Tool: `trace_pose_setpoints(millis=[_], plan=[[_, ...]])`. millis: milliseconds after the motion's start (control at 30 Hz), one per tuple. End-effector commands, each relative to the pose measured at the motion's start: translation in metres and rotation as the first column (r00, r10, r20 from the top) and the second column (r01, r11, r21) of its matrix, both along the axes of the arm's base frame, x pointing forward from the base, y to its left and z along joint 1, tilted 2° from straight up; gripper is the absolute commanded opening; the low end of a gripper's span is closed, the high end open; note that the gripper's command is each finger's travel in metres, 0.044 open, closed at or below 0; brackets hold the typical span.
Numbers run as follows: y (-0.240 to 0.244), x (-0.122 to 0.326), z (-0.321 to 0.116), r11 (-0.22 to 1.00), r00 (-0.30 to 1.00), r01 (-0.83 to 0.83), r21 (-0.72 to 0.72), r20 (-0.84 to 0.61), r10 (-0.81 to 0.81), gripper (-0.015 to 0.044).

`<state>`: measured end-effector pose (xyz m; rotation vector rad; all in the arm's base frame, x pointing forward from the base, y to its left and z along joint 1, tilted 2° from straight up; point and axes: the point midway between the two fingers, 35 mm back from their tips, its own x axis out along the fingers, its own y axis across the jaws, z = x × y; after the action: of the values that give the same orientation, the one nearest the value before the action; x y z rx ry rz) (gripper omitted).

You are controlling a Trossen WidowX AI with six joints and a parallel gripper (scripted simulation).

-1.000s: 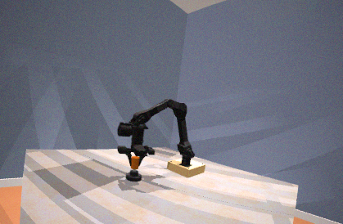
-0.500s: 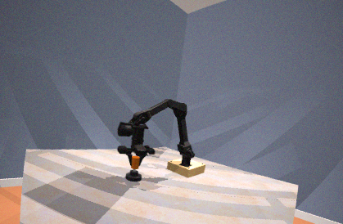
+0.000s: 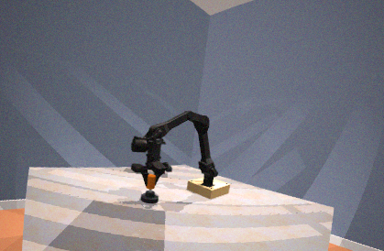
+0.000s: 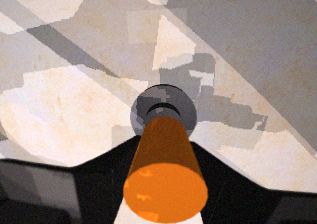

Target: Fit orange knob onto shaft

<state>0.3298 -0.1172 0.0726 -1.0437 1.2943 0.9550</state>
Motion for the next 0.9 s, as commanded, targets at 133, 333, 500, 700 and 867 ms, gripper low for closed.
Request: trace_pose_setpoints(millis=[133,333,500,700,867], plan=[[0.0015,-0.0015,-0.0032,1.0,1.0,-0.007,0.003,0.002,0.007,0.0],[0.0017,-0.0014,-0.0034,1.0,1.0,-0.007,0.003,0.002,0.007,0.0],[0.0025,-0.0006,0.0,1.0,1.0,-0.007,0.003,0.002,0.007,0.0],[0.0024,0.0002,0.0019,0.996,0.996,-0.093,-0.002,0.0,0.093,0.0],[0.0003,0.0015,0.0021,0.977,0.977,-0.214,-0.009,-0.003,0.214,0.0]])
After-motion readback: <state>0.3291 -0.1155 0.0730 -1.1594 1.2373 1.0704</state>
